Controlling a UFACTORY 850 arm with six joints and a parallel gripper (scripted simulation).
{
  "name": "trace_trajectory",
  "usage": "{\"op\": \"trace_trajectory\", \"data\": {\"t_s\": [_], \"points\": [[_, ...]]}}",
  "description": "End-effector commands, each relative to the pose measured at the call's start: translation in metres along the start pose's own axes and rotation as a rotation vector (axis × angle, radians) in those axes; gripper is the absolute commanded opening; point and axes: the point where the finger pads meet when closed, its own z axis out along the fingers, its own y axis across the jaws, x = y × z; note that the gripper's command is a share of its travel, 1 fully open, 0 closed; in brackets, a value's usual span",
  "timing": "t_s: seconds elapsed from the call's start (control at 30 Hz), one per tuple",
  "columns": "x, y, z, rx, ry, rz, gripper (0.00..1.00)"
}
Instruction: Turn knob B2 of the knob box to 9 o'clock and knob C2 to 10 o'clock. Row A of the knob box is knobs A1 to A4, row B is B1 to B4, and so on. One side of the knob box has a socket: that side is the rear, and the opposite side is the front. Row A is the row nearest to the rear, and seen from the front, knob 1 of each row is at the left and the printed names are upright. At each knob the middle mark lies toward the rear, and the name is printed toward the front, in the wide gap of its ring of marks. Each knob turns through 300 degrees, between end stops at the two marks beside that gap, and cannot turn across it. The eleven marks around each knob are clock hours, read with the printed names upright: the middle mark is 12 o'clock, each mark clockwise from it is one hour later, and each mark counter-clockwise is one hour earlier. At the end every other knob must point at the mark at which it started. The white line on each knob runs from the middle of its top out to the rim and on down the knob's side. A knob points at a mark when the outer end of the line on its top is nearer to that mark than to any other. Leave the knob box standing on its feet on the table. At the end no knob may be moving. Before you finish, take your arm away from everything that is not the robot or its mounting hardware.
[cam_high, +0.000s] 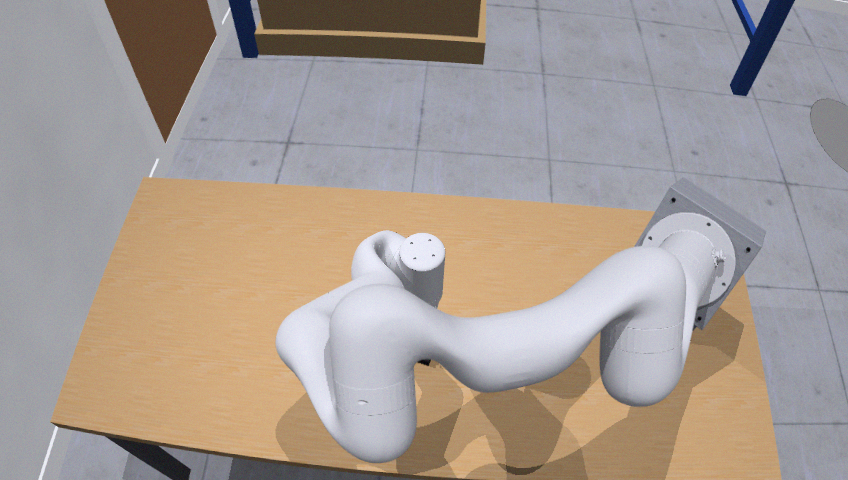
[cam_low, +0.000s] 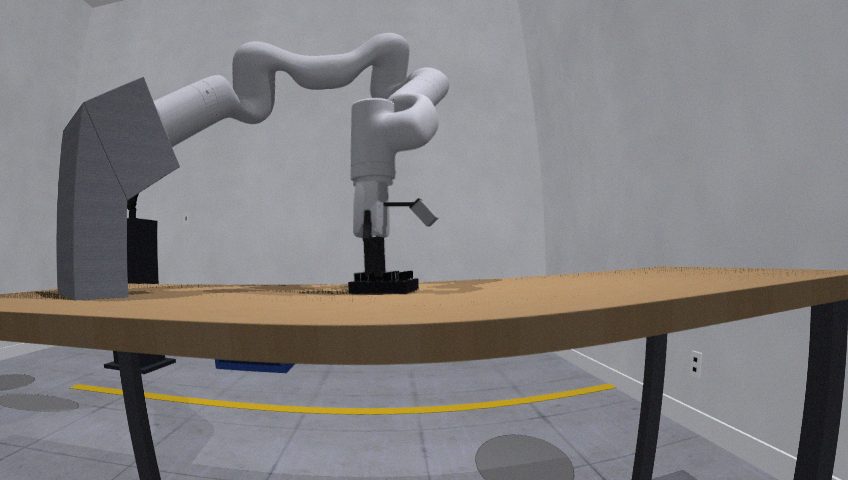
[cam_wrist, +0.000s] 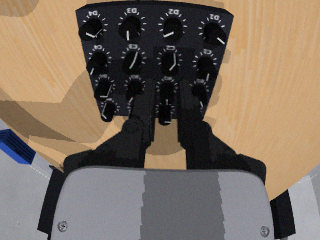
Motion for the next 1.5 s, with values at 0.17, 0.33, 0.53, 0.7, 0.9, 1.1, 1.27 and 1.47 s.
{"op": "trace_trajectory", "data": {"t_s": [0.17, 0.33, 0.53, 0.7, 0.9, 1.1, 1.27, 1.47], "points": [[0.0004, 0.0001, -0.0003, 0.000, 0.001, 0.000, 0.19], [0.0004, 0.0001, -0.0003, 0.000, 0.001, 0.000, 0.19], [0.0004, 0.0001, -0.0003, 0.000, 0.001, 0.000, 0.19], [0.0004, 0.0001, -0.0003, 0.000, 0.001, 0.000, 0.19], [0.0004, 0.0001, -0.0003, 0.000, 0.001, 0.000, 0.19], [0.0004, 0.0001, -0.0003, 0.000, 0.001, 0.000, 0.08], [0.0004, 0.0001, -0.0003, 0.000, 0.001, 0.000, 0.08], [0.0004, 0.0001, -0.0003, 0.000, 0.001, 0.000, 0.08]]}}
